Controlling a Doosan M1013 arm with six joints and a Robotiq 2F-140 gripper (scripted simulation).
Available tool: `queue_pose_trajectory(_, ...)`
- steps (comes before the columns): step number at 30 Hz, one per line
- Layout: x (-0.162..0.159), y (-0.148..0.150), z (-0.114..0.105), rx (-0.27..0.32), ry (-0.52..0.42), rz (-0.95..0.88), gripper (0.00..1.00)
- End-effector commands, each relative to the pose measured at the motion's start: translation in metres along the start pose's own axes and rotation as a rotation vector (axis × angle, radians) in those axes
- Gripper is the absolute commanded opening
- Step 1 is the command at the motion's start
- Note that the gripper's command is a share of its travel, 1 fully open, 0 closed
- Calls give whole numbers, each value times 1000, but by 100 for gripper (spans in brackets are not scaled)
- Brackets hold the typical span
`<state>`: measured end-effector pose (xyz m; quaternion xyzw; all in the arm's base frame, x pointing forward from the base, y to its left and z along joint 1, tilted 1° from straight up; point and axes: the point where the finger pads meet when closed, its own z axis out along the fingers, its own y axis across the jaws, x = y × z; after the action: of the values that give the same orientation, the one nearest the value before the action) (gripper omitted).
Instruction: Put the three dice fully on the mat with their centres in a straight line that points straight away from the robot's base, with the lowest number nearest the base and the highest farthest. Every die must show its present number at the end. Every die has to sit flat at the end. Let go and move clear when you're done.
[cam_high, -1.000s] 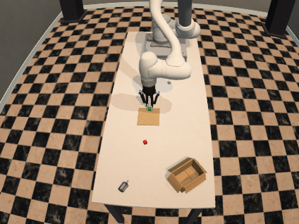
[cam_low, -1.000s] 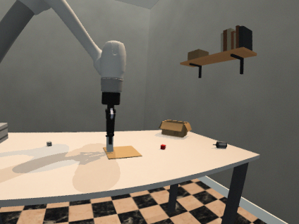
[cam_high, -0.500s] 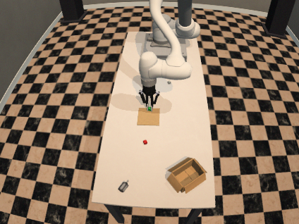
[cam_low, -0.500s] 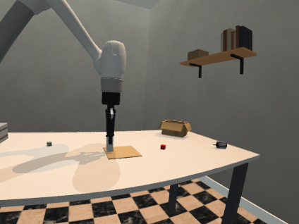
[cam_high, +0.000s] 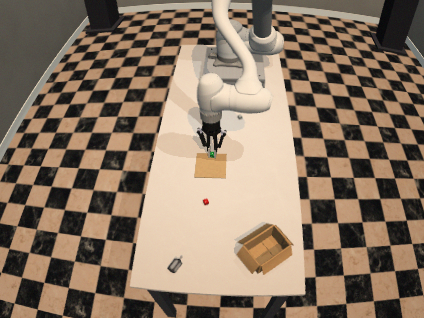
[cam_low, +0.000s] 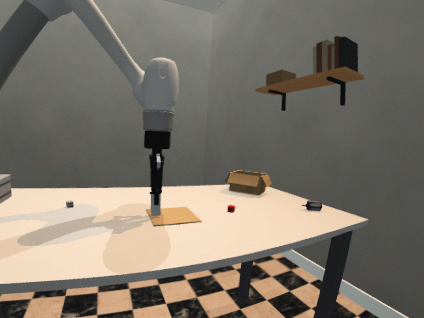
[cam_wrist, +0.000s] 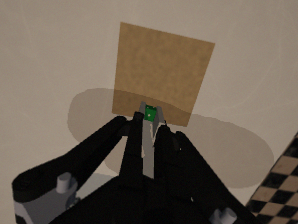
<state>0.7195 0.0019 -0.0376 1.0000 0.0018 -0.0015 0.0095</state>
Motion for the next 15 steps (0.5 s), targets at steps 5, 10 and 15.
queue_pose_trajectory(5, 1, 0, 0, 0, 1, 0, 18)
queue_pose_trajectory(10, 1, 0, 1, 0, 1, 0, 18)
queue_pose_trajectory(15, 1, 0, 2, 0, 1, 0, 18)
